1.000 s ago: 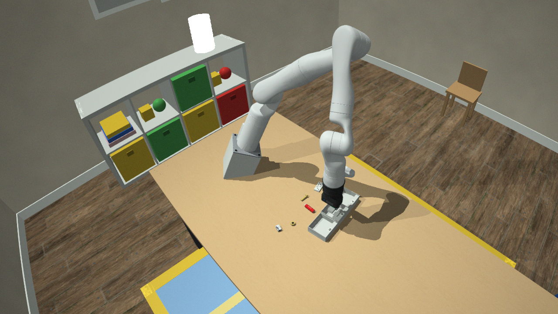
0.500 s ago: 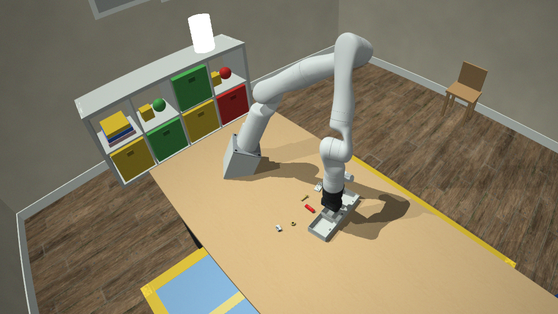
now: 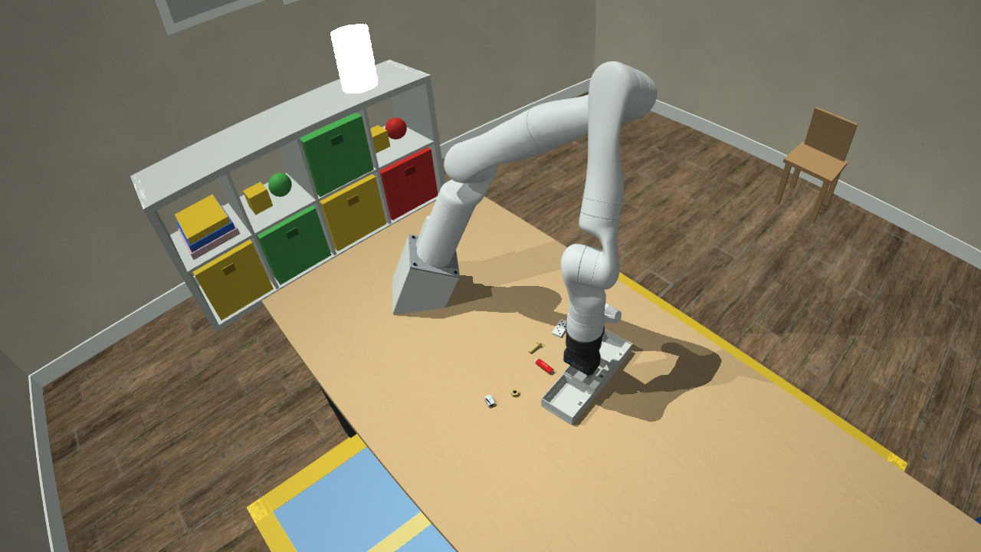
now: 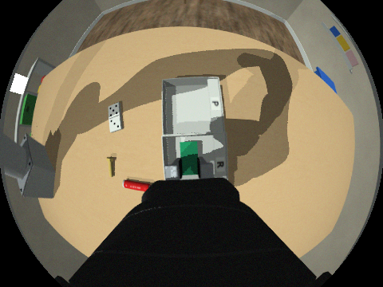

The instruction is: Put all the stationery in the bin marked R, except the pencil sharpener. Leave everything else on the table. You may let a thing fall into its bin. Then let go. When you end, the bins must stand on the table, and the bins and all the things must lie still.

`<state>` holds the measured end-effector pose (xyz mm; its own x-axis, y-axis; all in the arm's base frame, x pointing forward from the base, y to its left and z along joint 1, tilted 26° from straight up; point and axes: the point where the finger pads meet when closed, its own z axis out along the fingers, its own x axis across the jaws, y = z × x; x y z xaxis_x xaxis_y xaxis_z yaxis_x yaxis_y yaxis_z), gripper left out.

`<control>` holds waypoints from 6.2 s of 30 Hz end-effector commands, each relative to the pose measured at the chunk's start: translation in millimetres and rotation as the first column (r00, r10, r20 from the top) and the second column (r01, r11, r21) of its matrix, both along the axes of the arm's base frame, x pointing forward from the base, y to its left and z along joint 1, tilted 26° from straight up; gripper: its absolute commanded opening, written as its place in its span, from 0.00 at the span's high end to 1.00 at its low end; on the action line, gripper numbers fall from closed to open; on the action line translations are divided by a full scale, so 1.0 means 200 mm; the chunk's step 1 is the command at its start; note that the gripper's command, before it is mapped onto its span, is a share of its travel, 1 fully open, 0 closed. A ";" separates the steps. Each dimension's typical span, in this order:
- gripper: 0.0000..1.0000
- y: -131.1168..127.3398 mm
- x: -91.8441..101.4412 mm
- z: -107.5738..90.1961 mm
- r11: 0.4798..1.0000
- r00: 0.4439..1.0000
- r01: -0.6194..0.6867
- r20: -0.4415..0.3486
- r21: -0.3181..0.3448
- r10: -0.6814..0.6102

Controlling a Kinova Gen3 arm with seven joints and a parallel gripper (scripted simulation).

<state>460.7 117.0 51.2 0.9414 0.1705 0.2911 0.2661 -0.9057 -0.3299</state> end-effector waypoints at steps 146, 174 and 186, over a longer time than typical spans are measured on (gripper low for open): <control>0.00 -0.36 -0.19 0.83 1.000 1.000 -0.001 0.001 -0.001 0.001; 0.00 -0.36 -0.19 0.83 1.000 1.000 -0.001 0.001 -0.001 0.001; 0.00 -0.36 -0.19 0.83 1.000 1.000 -0.001 0.001 -0.001 0.001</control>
<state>422.1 46.3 214.5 0.9412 0.1749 0.2890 0.2691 -0.9053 -0.3287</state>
